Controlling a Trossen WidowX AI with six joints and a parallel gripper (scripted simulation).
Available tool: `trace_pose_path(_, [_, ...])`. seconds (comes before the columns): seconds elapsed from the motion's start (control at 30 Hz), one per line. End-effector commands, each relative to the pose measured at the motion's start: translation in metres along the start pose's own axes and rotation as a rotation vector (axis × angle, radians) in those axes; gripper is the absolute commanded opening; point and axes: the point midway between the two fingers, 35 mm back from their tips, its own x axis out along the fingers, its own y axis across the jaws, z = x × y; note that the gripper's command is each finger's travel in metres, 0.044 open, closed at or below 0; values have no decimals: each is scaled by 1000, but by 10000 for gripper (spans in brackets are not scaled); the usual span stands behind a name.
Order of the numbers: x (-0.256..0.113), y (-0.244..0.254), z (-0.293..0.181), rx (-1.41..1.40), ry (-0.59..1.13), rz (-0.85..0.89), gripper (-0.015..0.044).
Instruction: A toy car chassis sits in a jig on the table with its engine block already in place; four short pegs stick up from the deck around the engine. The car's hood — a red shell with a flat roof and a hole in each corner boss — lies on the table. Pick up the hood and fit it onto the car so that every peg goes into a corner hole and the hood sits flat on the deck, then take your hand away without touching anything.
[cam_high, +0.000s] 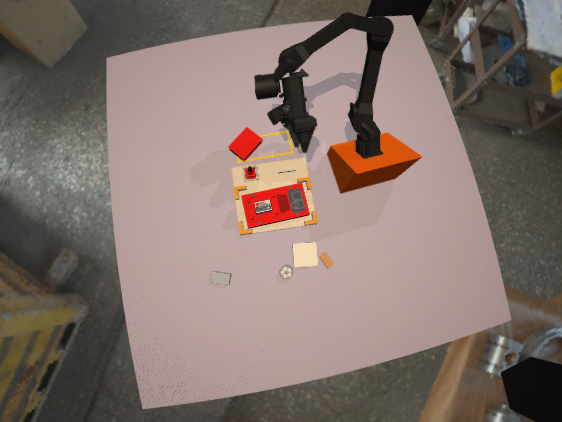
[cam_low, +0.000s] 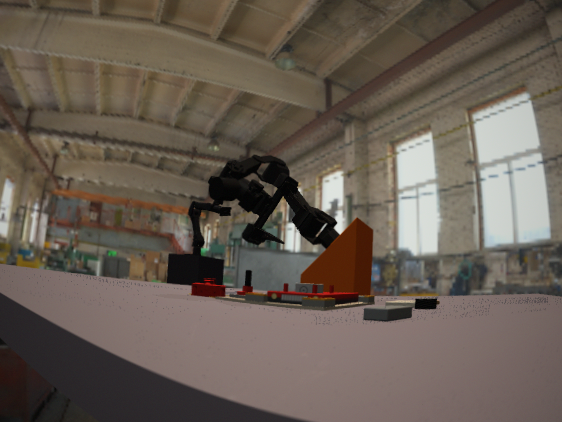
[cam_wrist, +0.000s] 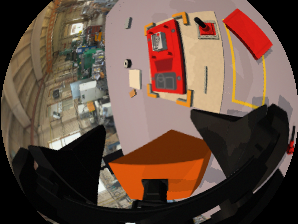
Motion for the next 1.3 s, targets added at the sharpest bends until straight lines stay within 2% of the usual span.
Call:
trace_pose_path(0.0, [-4,-38,33,-172,60,-246,440])
trace_pose_path(0.3, [-29,-113,128,-538,315,-850,440])
trace_pose_path(0.37, [-33,-120,142,-580,364,-933,440])
trace_pose_path(1.27, [-24,-132,145,-585,370,-943,440])
